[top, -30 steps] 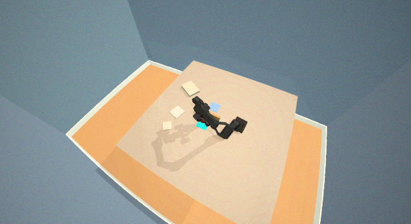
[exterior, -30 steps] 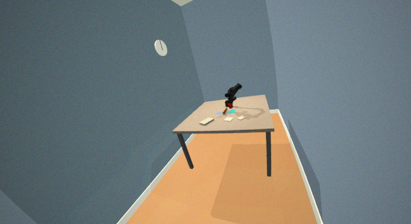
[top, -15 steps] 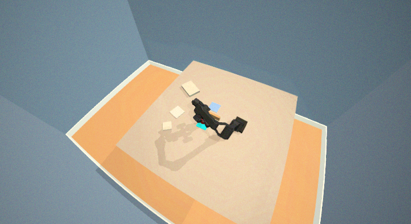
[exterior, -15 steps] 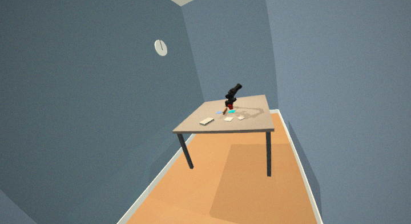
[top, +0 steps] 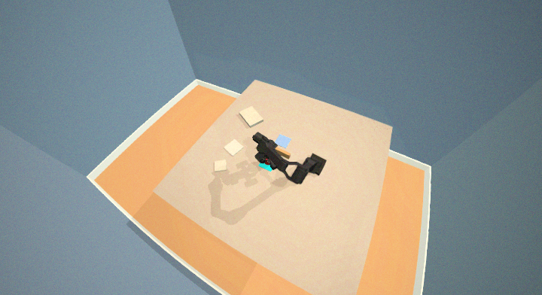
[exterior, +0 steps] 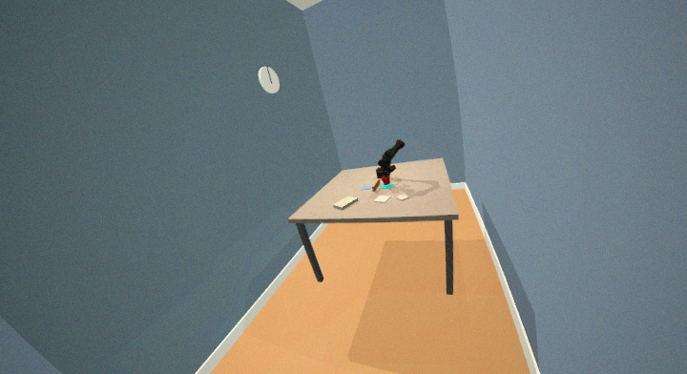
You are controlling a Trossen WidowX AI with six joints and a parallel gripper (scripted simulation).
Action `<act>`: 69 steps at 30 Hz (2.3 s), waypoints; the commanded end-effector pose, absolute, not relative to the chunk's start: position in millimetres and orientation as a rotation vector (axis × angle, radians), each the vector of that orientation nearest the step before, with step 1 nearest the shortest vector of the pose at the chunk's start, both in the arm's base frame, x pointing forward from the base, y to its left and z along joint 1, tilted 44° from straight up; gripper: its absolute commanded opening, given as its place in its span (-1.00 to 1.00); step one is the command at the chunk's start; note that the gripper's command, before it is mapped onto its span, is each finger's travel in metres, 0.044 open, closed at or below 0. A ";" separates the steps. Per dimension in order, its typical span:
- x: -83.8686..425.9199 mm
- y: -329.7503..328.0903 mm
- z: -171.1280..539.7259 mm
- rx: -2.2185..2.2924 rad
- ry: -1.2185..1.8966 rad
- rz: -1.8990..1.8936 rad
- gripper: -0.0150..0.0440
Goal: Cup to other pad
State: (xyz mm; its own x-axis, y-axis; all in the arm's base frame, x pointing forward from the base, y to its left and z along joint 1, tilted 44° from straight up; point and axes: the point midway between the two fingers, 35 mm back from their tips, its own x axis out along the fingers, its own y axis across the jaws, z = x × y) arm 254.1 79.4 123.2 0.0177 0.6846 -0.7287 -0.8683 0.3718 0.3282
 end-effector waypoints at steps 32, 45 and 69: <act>253.1 91.1 112.3 -0.234 0.963 1.225 -0.06; 253.7 83.6 119.5 -0.235 0.964 1.224 -0.06; 253.8 63.4 140.7 -0.233 0.965 1.224 -0.06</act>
